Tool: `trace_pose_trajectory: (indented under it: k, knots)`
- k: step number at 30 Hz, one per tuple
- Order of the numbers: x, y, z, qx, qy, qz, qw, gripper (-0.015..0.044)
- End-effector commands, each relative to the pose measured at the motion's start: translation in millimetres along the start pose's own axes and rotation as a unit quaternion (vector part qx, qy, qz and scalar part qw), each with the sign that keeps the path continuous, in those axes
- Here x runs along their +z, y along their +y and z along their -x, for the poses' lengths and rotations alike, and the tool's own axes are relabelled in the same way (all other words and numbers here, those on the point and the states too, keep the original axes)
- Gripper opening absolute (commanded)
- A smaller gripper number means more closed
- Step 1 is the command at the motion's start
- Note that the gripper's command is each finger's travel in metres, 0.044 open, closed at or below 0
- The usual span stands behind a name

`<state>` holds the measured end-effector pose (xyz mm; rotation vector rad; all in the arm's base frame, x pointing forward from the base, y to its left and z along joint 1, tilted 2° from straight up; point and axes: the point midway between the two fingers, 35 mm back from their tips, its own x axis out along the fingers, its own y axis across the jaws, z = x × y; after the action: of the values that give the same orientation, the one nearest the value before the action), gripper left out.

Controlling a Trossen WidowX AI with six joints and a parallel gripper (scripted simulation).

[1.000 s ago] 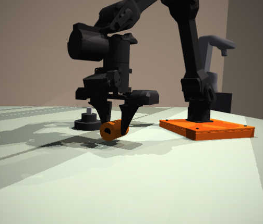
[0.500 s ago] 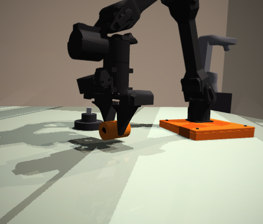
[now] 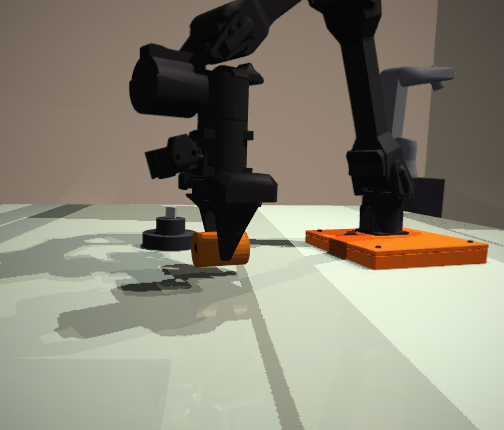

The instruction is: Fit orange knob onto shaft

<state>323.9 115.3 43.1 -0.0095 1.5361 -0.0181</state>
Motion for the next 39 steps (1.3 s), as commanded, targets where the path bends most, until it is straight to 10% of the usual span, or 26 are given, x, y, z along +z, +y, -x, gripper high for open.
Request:
trace_pose_trajectory:
  k: [1,39]
  knots:
    - [1.3,0.2,3.4,0.001,-0.005,-0.079,0.997,0.0181]
    - [1.3,0.1,3.3,0.003,-0.004,-0.4,0.917,0.0181]
